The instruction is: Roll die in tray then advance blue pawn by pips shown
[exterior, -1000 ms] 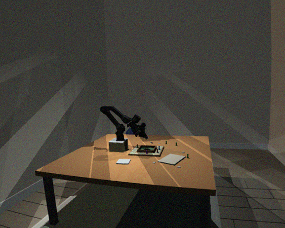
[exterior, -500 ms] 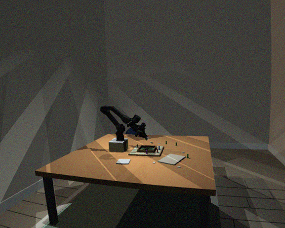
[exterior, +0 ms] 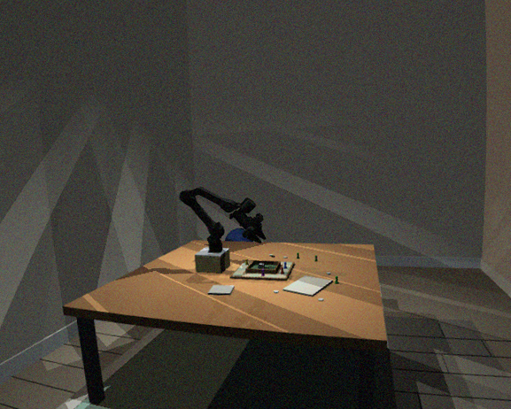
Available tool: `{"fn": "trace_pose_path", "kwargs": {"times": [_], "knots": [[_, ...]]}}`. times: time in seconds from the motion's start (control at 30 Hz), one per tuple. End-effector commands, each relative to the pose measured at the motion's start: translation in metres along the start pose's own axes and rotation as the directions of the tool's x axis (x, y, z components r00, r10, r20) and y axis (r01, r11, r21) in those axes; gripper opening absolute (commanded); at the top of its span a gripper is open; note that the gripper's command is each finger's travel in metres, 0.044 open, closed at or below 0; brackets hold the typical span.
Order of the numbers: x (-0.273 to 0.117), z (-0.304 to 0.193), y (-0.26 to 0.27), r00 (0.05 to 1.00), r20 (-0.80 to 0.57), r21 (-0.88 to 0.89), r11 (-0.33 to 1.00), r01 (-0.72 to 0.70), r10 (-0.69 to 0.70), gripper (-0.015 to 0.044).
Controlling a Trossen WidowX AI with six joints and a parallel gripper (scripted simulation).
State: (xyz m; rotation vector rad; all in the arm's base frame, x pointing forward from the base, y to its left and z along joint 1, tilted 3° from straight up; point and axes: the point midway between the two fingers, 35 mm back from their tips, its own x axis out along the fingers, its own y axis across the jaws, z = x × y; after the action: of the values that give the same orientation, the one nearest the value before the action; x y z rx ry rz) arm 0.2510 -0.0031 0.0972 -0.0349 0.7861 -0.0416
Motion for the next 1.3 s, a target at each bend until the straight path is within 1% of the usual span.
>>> {"fn": "trace_pose_path", "kwargs": {"times": [0.0,0.17,0.37,0.43,0.5,0.53,0.57,0.67,0.87,1.0,1.27], "knots": [[0.009,-0.001,0.000,0.988,-0.157,0.004,1.000,0.001,0.000,0.0440],[0.024,-0.005,0.000,0.923,-0.384,0.003,1.000,0.000,0.001,0.0440],[0.043,-0.014,0.000,0.779,-0.627,0.007,1.000,0.001,0.004,0.0440],[0.048,-0.017,0.000,0.739,-0.673,0.008,1.000,0.001,0.005,0.0440],[0.048,-0.017,0.000,0.734,-0.679,0.008,1.000,0.001,0.005,0.0440],[0.044,-0.013,0.000,0.787,-0.617,-0.001,1.000,-0.002,0.001,0.0440],[0.044,-0.013,0.000,0.787,-0.617,-0.001,1.000,-0.002,0.001,0.0440],[0.055,-0.001,0.003,0.781,-0.624,0.009,1.000,0.004,0.002,0.0361],[0.110,0.037,0.016,0.756,-0.655,0.048,0.998,0.034,0.006,0.0204],[0.144,0.049,0.026,0.741,-0.671,0.068,0.996,0.052,0.007,0.0200],[0.145,0.048,0.025,0.740,-0.672,0.069,0.996,0.053,0.007,0.0200]]}}
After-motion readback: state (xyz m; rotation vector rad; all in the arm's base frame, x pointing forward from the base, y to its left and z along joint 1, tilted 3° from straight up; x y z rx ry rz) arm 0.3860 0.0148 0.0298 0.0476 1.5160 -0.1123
